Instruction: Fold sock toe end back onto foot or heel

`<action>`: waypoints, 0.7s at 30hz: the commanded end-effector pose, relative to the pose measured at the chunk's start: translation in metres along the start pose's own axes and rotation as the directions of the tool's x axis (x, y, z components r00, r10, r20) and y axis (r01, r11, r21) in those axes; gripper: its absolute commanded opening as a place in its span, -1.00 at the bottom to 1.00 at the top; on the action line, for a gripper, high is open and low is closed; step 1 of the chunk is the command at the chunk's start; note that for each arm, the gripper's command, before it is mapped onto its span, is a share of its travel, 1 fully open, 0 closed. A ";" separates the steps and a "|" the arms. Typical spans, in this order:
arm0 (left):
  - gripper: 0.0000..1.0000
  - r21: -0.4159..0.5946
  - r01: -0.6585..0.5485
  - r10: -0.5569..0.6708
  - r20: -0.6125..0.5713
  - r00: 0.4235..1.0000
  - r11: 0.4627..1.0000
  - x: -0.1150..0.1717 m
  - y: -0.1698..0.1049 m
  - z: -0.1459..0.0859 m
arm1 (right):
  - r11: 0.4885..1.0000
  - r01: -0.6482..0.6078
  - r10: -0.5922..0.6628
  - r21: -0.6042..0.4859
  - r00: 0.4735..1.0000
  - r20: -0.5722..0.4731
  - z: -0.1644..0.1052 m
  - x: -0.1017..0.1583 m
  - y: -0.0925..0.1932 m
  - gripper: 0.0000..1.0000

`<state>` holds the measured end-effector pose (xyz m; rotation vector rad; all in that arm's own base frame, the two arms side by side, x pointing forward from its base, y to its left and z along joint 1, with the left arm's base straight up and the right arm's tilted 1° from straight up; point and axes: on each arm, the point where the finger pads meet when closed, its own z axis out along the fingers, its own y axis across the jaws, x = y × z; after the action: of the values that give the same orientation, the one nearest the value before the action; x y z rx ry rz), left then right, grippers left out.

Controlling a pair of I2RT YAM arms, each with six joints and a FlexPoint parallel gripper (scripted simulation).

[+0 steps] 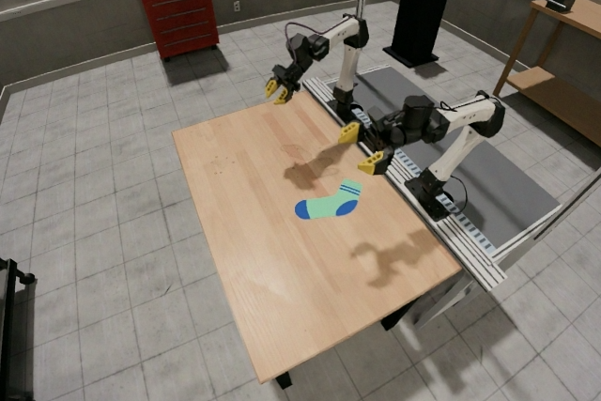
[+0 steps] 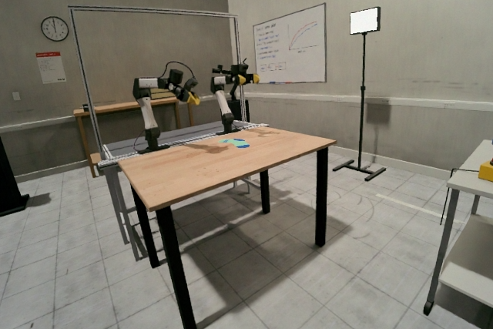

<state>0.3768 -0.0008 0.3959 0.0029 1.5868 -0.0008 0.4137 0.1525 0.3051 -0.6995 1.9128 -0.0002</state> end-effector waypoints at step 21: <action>1.00 -0.002 0.001 -0.001 0.016 1.000 1.000 -0.006 0.001 -0.002 | 0.842 0.380 -0.469 -0.384 0.867 -0.170 0.044 0.029 0.129 -0.32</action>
<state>0.3768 -0.0008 0.3959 0.0029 1.5868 -0.0008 0.3818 0.2575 0.2285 -1.3351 1.9673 -0.0106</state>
